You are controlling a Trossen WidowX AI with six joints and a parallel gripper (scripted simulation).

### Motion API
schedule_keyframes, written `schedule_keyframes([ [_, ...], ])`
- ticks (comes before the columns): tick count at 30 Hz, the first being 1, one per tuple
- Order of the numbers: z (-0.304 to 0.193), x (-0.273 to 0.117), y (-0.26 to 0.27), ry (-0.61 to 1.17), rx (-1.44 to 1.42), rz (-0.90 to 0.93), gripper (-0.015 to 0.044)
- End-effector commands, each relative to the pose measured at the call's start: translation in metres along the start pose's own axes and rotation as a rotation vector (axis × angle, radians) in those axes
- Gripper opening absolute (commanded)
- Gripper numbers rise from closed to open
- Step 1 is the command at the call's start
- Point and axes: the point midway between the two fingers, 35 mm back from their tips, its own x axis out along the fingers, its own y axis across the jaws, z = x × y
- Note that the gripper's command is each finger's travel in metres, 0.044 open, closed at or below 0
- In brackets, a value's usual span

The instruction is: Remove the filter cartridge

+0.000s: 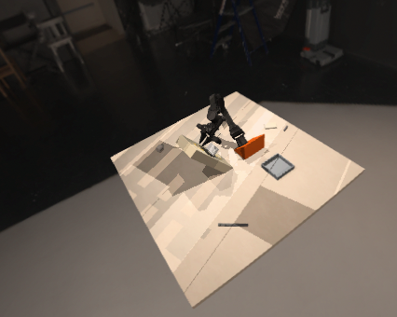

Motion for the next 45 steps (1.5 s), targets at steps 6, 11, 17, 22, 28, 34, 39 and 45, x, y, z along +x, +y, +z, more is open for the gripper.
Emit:
schedule_keyframes([
  [6, 0.0, 0.013, -0.002, -0.005, -0.003, -0.002, 0.0114],
  [11, 0.0, 0.013, -0.002, -0.005, -0.003, -0.002, 0.0114],
  [17, 0.0, 0.013, -0.001, -0.005, -0.003, -0.002, 0.0114],
  [22, 0.0, 0.013, -0.001, -0.005, -0.003, -0.002, 0.0114],
  [28, 0.0, 0.016, -0.001, -0.005, -0.003, -0.002, 0.0114],
  [34, 0.0, 0.017, -0.001, -0.005, -0.003, -0.002, 0.0114],
  [39, 0.0, 0.019, -0.001, -0.005, -0.003, -0.002, 0.0114],
  [45, 0.0, 0.024, -0.001, -0.005, -0.002, -0.002, 0.0114],
])
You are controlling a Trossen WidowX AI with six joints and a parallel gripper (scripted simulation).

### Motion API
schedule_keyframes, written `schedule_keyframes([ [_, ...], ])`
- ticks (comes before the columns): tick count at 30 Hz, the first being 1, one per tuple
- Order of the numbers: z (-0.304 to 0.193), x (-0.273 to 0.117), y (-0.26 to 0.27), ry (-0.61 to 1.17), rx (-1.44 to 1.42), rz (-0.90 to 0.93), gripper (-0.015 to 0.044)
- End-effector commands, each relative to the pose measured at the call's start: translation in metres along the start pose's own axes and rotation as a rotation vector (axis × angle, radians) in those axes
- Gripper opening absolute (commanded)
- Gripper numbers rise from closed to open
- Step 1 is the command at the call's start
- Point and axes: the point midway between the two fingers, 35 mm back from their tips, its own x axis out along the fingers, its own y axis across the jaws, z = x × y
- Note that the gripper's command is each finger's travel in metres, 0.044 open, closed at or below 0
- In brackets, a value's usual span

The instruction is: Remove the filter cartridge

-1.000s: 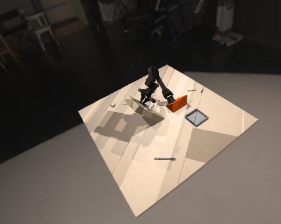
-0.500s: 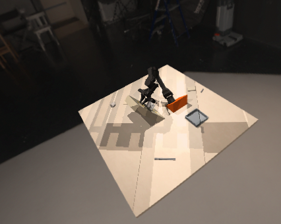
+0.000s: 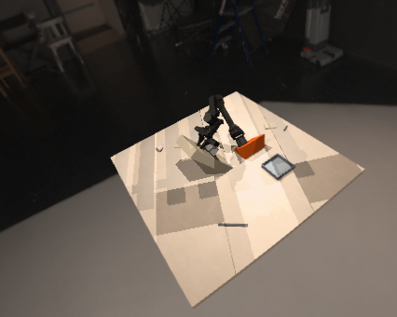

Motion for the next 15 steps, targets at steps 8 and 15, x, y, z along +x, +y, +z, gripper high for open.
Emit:
schedule_keyframes([
  [8, -0.0002, 0.0062, 0.0005, 0.0, -0.003, 0.003, 0.0114],
  [15, -0.0002, 0.0087, 0.0005, 0.0, -0.003, 0.003, 0.0114],
])
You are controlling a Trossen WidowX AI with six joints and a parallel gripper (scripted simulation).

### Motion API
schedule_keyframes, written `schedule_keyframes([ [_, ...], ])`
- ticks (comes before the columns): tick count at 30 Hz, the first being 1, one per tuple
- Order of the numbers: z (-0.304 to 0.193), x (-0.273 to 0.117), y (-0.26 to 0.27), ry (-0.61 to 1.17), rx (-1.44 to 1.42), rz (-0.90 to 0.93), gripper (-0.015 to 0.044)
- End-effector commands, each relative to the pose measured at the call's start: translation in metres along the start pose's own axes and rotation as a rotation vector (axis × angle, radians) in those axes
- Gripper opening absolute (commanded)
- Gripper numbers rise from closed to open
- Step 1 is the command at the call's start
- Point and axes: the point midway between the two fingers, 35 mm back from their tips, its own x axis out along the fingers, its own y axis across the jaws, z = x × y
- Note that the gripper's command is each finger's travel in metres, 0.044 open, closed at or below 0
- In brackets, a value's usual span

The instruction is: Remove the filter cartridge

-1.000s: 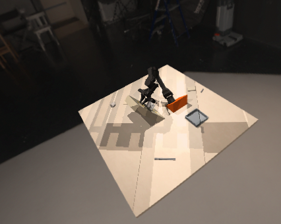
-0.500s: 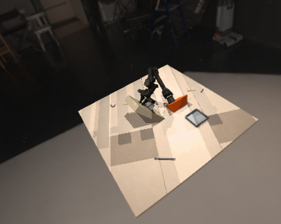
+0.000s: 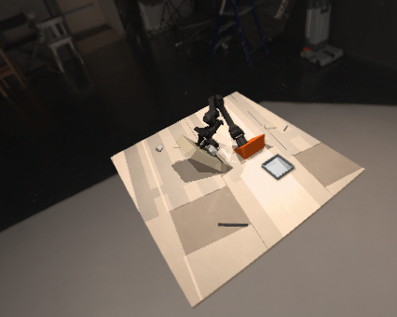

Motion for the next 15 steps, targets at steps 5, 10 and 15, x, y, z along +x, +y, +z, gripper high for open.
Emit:
schedule_keyframes([
  [5, -0.0001, 0.0052, 0.0, 0.003, 0.003, 0.005, 0.0114],
  [10, 0.0, 0.0018, 0.0001, -0.001, -0.001, 0.0, 0.0101],
  [15, 0.0, 0.0018, 0.0001, -0.001, -0.001, 0.0, 0.0067],
])
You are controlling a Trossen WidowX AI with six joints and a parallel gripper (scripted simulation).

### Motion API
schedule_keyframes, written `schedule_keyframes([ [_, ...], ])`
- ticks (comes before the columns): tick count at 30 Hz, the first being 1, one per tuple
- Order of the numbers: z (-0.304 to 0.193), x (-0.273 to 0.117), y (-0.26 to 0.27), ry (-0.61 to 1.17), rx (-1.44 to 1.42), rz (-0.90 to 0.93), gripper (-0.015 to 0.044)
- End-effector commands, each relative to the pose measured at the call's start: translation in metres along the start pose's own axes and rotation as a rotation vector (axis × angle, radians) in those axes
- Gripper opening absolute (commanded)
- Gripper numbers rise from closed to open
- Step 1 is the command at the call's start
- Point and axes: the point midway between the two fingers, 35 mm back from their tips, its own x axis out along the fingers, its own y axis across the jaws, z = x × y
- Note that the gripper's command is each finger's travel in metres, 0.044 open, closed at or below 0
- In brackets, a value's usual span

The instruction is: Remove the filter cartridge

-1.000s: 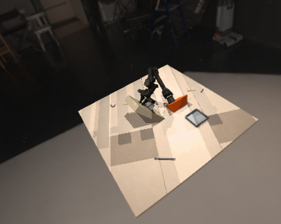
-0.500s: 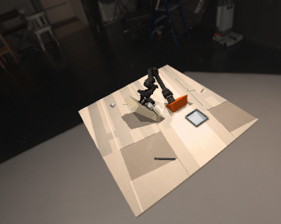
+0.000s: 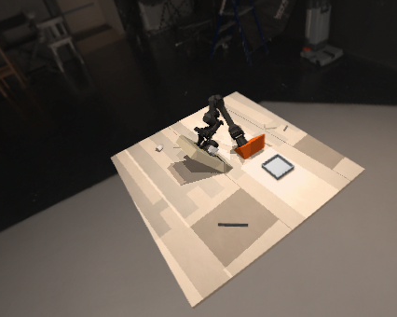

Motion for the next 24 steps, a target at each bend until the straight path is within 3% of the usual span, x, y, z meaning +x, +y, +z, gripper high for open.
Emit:
schedule_keyframes([
  [1, -0.0004, 0.001, -0.0003, 0.002, 0.002, 0.001, 0.0061],
  [4, -0.0004, 0.001, -0.0003, 0.002, 0.002, 0.001, 0.0001],
  [24, -0.0006, 0.0082, -0.0004, 0.007, 0.583, 0.005, 0.0],
])
